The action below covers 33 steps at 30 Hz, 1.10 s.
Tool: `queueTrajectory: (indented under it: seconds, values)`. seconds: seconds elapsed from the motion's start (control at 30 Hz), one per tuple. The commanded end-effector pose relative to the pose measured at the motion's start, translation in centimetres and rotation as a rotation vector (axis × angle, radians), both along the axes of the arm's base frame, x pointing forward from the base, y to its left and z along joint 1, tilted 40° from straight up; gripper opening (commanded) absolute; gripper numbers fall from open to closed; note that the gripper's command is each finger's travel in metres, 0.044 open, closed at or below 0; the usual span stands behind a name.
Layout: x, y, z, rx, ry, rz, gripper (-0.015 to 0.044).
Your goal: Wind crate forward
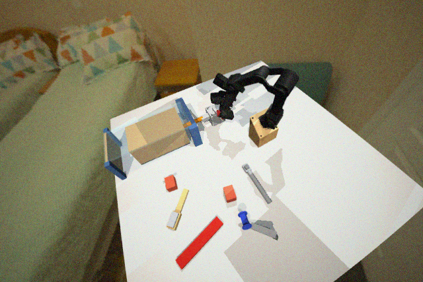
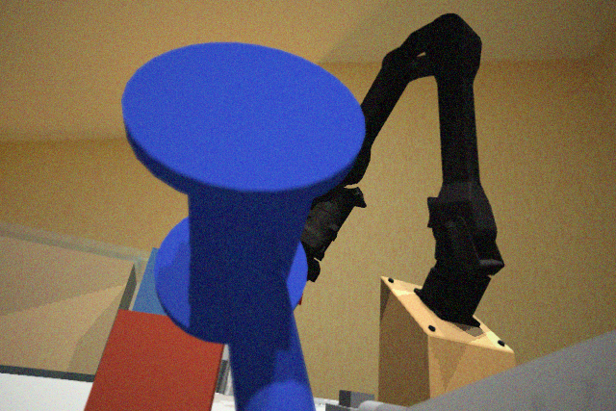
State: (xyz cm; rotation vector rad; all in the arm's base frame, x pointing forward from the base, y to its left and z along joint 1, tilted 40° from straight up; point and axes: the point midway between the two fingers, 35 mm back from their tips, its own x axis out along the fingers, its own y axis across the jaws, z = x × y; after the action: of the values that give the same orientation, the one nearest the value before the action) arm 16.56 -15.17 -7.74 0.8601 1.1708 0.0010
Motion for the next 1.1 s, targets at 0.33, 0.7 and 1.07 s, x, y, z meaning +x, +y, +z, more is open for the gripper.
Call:
queueTrajectory:
  seconds: [0.33,0.7,1.07]
  values:
    - [-2.4,0.1,-0.4,0.003,0.032,-0.005,0.0]
    - [-3.5,-0.2,-0.6,0.003,0.033,-0.005,0.0]
    - [-4.6,-0.5,-0.9,0.002,0.034,-0.005,0.0]
